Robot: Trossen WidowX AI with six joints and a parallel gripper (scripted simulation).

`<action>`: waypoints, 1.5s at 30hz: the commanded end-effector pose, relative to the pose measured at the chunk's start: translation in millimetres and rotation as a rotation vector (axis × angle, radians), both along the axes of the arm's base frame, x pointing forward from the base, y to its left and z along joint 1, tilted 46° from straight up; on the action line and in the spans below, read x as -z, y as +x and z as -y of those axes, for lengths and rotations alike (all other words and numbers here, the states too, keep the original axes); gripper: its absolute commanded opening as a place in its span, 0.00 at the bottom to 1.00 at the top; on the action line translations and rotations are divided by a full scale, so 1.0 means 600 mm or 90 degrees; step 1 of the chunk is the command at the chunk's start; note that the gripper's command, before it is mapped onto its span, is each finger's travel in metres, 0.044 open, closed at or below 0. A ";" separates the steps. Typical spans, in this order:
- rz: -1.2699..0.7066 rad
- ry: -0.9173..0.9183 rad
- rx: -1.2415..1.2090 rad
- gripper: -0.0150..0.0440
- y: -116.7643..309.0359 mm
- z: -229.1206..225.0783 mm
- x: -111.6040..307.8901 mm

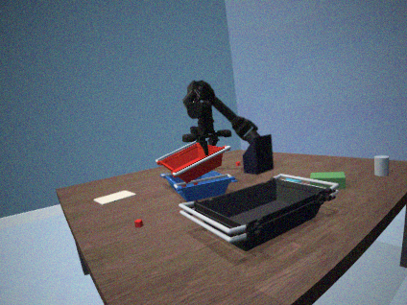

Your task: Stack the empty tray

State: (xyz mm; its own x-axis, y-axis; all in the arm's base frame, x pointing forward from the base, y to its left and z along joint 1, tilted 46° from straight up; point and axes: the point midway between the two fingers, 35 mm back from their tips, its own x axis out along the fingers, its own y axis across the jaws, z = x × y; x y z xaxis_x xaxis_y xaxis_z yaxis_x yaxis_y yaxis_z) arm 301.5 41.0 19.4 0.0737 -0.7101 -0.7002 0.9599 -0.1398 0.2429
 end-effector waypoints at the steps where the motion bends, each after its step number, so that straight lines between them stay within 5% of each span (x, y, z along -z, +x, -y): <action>1: -0.006 0.003 0.003 0.25 -0.003 0.006 0.006; 45: -0.006 0.002 0.003 0.25 -0.015 0.046 0.056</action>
State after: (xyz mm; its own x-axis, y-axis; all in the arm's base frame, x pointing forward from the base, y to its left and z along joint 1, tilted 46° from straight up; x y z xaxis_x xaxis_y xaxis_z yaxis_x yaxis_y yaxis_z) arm 294.2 16.2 -12.1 0.0757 -0.7093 -0.7008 0.9587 -0.1415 0.2468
